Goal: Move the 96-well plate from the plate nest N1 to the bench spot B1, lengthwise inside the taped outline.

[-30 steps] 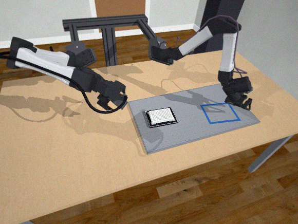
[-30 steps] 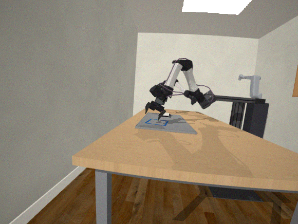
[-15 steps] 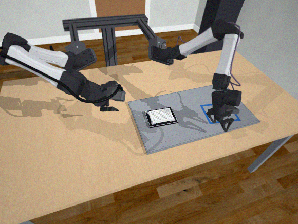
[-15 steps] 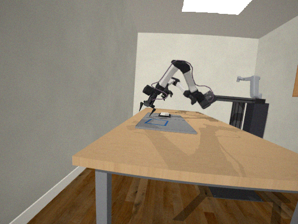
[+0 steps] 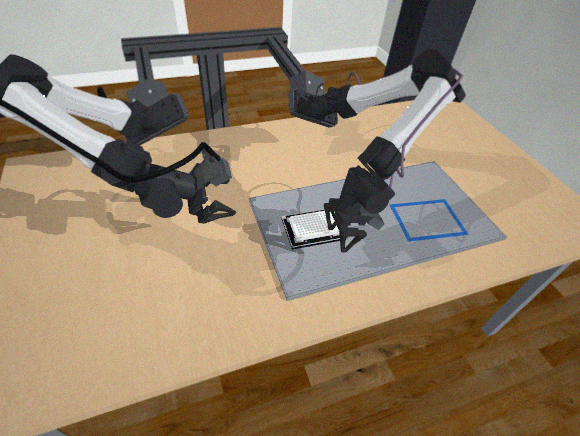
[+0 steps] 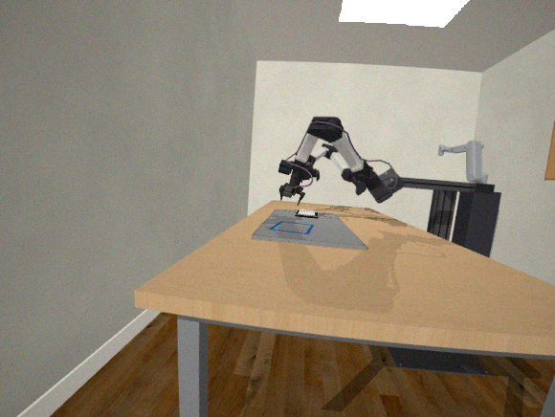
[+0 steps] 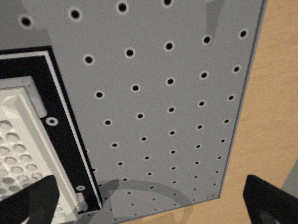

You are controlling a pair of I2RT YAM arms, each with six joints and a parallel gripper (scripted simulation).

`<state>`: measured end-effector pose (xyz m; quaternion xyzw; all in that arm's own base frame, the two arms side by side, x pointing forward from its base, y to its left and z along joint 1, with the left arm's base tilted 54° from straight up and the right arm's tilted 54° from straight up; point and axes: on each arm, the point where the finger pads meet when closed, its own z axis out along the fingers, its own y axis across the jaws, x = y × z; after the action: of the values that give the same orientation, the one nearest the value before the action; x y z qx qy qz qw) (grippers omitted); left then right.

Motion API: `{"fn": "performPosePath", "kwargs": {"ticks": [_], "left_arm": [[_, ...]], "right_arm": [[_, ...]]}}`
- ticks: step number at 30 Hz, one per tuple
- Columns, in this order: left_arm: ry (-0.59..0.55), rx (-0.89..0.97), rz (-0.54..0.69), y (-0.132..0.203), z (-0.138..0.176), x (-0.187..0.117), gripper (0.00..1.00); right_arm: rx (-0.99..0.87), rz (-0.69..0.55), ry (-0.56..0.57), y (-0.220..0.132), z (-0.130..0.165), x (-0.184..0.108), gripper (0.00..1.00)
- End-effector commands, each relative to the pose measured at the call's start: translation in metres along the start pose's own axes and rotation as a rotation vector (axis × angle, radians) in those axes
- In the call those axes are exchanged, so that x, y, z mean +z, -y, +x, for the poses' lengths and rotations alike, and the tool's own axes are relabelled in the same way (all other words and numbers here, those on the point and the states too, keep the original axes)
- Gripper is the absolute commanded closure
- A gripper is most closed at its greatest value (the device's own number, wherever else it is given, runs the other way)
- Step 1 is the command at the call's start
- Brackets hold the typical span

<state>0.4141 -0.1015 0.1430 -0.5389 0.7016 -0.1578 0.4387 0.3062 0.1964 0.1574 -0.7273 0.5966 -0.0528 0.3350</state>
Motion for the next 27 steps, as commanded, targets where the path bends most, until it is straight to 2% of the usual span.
{"fn": "performPosePath", "kwargs": {"ticks": [1,5,8,12,22,27], "left_arm": [[0.041,-0.114,-0.092,-0.020,0.012,-0.004,0.00],[0.083,-0.073,-0.125,-0.045,0.033,-0.008,0.00],[0.173,0.009,-0.165,-0.071,0.028,-0.001,0.00],[0.206,-0.060,-0.231,-0.103,0.020,0.014,0.00],[0.199,-0.039,-0.178,-0.097,0.035,0.014,0.00],[0.216,-0.035,-0.207,-0.107,0.026,0.024,0.00]], "right_arm": [[-0.117,0.045,0.105,0.012,-0.014,-0.005,0.00],[-0.106,0.034,0.105,0.011,-0.009,-0.001,0.00],[-0.088,0.025,0.105,0.009,-0.004,0.002,0.00],[-0.066,0.021,0.107,0.008,0.001,0.004,0.00],[-0.030,0.021,0.110,0.009,0.009,0.005,0.00],[-0.002,0.020,0.115,0.009,0.013,0.007,0.00]]}}
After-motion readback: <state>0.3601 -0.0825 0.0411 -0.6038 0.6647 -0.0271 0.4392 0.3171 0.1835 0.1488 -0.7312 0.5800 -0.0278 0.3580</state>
